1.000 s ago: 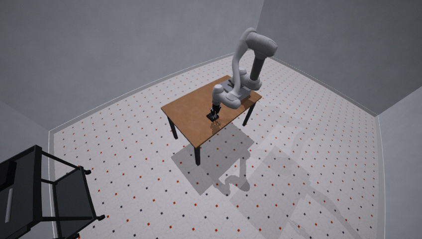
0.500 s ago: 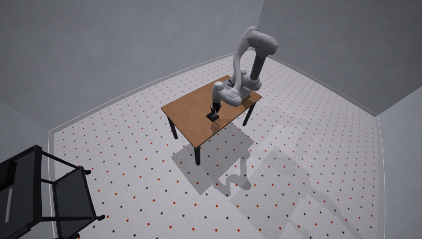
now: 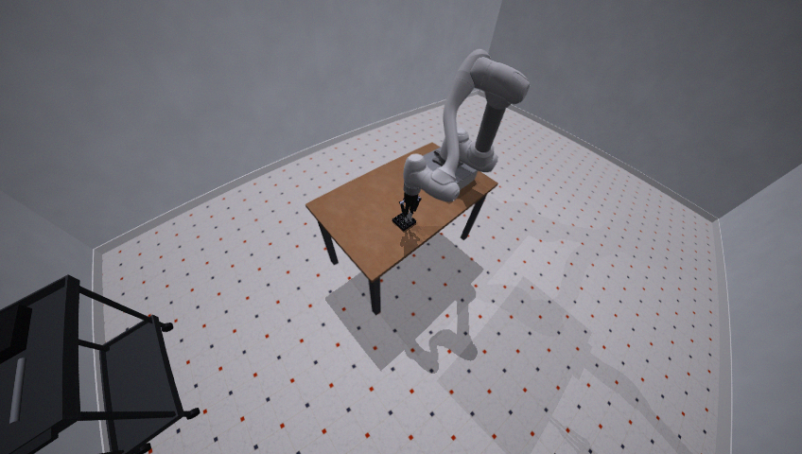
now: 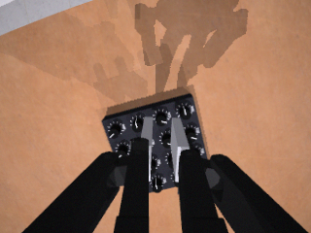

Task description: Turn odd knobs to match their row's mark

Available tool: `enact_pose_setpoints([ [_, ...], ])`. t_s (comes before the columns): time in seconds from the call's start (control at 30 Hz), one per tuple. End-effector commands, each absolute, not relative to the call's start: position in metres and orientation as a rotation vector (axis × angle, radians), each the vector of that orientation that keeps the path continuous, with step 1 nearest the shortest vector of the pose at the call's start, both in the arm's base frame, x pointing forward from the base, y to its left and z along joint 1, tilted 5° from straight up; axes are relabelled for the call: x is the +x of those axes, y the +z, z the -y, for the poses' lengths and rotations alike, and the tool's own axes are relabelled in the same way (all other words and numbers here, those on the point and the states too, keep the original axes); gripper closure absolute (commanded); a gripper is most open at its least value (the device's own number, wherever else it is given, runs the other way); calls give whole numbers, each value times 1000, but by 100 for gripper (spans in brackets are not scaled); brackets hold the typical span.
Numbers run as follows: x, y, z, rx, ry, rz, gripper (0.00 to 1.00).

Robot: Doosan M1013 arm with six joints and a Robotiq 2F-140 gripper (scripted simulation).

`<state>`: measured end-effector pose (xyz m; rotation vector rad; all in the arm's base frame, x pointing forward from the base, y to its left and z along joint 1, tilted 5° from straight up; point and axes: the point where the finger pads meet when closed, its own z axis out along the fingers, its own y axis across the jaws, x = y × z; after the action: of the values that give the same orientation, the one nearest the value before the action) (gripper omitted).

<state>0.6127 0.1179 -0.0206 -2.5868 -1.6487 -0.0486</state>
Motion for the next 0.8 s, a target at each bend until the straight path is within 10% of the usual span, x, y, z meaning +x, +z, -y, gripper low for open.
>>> enact_pose_setpoints([
  [0.0, 613, -21, -118, -2587, -49, 1649, 88],
  [0.77, 639, -1, -113, -2354, -63, 1974, 88],
])
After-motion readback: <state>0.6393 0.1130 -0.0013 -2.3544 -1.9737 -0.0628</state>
